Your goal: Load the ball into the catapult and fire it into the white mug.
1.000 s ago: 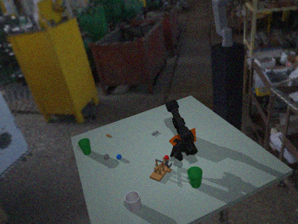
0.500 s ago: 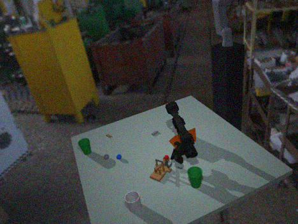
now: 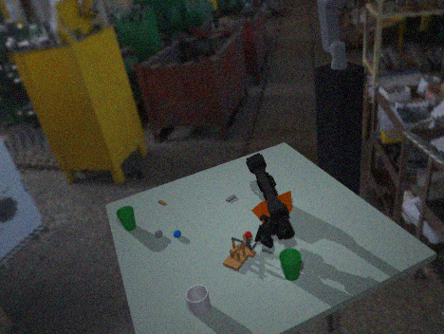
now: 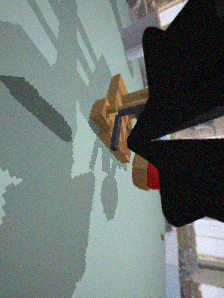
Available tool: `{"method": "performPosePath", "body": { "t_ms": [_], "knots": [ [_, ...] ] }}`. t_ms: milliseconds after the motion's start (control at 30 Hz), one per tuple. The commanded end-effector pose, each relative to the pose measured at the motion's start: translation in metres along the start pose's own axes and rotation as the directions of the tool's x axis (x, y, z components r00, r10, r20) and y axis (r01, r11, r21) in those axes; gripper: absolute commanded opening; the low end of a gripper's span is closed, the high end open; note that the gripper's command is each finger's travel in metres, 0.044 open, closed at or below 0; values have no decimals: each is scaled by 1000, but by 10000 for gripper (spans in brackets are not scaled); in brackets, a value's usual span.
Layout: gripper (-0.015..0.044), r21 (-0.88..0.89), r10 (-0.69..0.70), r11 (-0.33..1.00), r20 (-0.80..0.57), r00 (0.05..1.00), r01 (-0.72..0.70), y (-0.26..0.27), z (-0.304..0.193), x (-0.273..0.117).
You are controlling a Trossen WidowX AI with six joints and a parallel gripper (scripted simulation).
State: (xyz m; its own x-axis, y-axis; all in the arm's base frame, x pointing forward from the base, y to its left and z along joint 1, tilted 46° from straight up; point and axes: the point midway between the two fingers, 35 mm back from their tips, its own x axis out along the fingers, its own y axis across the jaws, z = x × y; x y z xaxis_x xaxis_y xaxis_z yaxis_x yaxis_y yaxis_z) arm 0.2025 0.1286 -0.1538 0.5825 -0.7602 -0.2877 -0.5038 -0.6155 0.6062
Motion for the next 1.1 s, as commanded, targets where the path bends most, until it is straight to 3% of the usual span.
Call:
{"method": "performPosePath", "body": {
  "t_ms": [0,600,933,1067],
  "knots": [
    [0,-8,3,1000,-5,1000,-3,2,6,7],
    [0,-8,3,1000,-6,1000,-3,3,27,25],
    [0,1,-10,1000,1,1000,10,-30,-21,-92],
    [0,2,-9,1000,0,1000,9,-29,-24,-101]
  ]
}}
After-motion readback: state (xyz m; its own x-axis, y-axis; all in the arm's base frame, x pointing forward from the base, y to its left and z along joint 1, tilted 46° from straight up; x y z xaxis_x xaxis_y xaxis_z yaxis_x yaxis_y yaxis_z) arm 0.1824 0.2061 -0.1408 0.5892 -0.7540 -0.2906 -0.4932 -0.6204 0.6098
